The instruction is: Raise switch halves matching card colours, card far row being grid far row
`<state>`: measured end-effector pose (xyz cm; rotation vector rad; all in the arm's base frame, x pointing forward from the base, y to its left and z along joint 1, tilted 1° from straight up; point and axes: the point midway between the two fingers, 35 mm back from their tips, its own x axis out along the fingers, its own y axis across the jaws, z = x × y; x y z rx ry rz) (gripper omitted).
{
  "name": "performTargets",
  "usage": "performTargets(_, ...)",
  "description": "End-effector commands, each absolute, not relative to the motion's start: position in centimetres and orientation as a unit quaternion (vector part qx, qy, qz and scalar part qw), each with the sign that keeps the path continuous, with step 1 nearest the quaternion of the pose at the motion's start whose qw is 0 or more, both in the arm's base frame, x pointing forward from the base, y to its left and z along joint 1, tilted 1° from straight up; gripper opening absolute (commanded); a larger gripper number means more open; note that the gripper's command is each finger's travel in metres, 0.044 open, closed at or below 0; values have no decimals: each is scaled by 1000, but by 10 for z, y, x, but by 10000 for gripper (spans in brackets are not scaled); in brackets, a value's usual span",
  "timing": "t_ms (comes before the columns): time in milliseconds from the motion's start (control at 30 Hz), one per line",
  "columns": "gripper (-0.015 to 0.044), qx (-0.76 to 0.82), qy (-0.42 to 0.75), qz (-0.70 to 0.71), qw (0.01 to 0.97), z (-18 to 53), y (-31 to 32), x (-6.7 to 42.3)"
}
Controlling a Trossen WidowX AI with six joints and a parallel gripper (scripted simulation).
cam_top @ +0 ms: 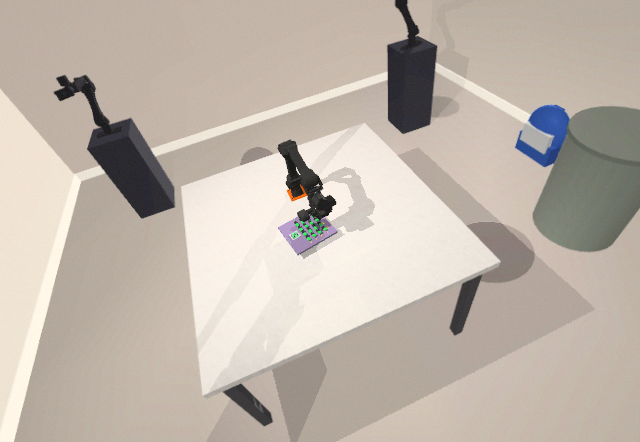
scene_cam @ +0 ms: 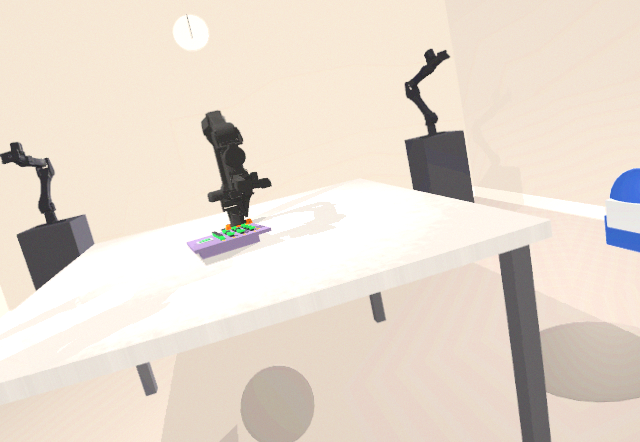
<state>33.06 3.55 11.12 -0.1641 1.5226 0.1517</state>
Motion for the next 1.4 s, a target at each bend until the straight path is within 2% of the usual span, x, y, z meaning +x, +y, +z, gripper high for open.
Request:
performTargets(0,0,-74,687,66,720,108,35,332)
performTargets(1367,0,-74,687,66,720,85,35,333)
